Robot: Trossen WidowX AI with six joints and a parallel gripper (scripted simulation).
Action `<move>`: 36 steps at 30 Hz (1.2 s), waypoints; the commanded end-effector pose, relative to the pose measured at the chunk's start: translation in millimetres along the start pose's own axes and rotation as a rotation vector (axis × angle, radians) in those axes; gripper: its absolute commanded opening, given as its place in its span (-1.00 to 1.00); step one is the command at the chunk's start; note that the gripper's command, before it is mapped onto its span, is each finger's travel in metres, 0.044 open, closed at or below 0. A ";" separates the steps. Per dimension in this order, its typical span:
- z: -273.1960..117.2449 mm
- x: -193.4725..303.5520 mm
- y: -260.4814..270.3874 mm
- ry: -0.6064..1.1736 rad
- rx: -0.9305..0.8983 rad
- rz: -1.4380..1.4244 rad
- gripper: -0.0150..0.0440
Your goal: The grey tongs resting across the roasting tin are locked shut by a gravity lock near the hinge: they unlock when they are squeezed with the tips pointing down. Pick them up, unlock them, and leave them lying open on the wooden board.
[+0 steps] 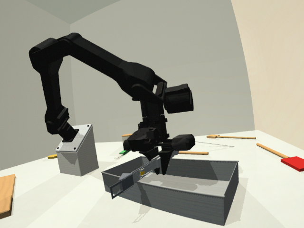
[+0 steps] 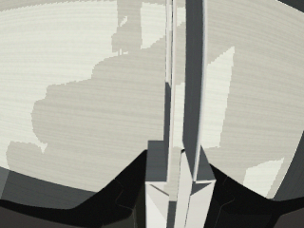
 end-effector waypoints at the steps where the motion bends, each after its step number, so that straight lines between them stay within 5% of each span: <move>1: -2.9 0.0 0.8 0.001 0.000 0.001 -0.94; 11: -126.5 1.5 2.4 0.003 0.007 -0.004 -1.00; 26: -127.0 -2.1 1.0 0.001 0.010 -0.013 -1.00; 36: -126.0 -64.0 -14.3 0.027 0.012 -0.083 -1.00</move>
Point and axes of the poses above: the point midway between the two fingers, 35 mm back from their tips, its own z axis out along the fingers, its own y axis across the jaws, x = y × z, the point moved 5 cm from there along -z, back along the fingers, and after that the axes turned 9 degrees about -z, right-handed, at the moved point
